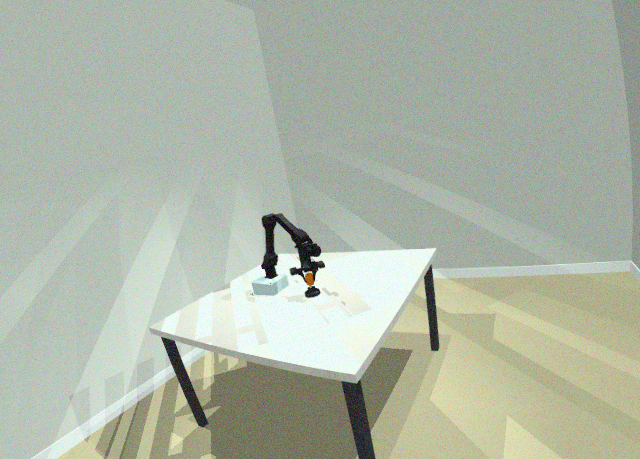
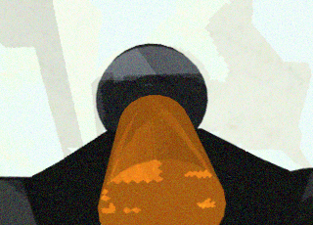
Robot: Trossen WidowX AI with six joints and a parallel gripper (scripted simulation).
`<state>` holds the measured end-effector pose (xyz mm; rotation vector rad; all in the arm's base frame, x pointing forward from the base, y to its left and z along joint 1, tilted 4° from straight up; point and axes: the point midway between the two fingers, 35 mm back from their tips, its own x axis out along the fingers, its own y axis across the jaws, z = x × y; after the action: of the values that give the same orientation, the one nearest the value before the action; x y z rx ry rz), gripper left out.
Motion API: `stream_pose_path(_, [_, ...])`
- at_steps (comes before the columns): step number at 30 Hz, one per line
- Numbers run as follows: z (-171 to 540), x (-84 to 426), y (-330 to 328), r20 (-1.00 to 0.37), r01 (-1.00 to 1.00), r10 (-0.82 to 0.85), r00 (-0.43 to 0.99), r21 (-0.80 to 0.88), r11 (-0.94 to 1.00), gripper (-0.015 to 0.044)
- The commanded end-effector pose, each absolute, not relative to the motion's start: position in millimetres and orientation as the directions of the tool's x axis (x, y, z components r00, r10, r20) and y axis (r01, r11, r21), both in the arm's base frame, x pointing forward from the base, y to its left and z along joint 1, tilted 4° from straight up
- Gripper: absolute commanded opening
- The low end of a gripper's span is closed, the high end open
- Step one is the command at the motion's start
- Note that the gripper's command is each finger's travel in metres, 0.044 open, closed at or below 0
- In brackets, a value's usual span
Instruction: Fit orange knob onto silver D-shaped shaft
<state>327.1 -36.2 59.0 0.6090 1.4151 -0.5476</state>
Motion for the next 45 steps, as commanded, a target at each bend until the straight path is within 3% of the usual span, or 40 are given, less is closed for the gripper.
stream_pose_path(1, [61.8,330.3,-36.3,-0.996,0.740,0.008,0.092,0.074,0.668,0.0000])
stream_pose_path(45, [48.4,324.9,-35.4,-0.996,0.727,0.009,0.091,0.073,0.682,0.0000])
